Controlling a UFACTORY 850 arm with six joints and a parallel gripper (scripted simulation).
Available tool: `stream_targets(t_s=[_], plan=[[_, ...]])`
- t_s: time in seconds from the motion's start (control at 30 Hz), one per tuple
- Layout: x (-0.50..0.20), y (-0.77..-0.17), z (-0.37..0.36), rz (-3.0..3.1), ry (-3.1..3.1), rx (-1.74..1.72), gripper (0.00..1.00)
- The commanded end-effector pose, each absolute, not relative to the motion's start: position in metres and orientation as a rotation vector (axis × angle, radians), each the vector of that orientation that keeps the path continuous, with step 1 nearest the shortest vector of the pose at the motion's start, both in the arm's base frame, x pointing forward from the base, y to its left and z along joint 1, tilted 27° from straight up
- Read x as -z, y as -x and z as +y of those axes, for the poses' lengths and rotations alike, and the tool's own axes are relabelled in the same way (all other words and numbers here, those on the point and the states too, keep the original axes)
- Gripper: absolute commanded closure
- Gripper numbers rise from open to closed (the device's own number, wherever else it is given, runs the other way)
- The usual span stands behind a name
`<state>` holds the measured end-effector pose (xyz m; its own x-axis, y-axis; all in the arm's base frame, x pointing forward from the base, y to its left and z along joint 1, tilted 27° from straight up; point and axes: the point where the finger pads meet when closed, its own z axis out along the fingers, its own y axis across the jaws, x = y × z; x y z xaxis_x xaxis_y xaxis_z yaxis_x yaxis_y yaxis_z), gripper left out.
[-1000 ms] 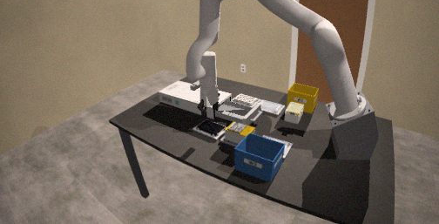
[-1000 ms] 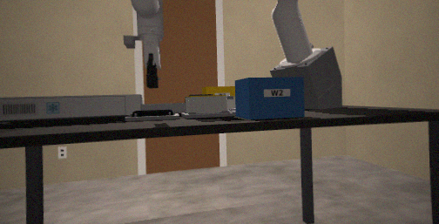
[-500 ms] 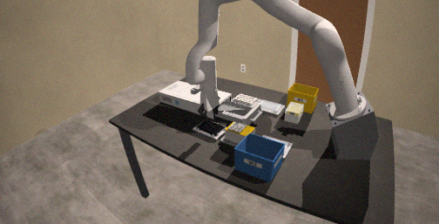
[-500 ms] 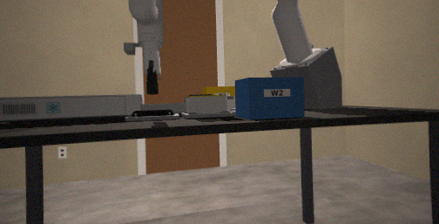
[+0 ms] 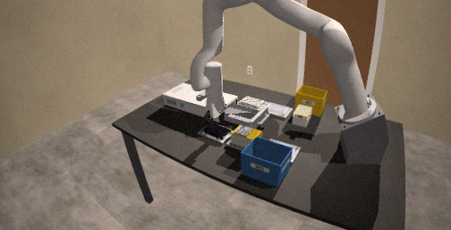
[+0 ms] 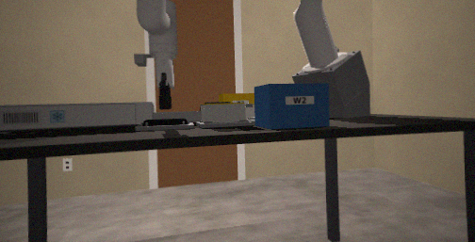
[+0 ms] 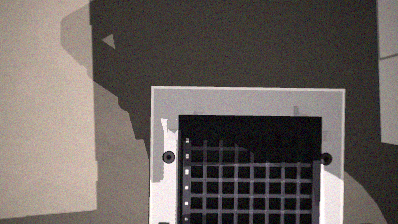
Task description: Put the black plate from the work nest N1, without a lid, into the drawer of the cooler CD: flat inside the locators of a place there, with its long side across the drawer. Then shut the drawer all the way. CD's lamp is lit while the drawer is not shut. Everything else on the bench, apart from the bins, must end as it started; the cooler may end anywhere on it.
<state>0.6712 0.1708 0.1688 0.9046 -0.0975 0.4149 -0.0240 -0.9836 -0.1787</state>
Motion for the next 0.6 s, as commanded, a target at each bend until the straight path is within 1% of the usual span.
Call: stream_targets(t_s=[0.0,0.57], plan=[[-0.1632,-0.6753,0.1722,0.092,2.893,0.649,0.00],[-0.1552,-0.6792,0.1736,0.092,2.893,0.649,0.00]])
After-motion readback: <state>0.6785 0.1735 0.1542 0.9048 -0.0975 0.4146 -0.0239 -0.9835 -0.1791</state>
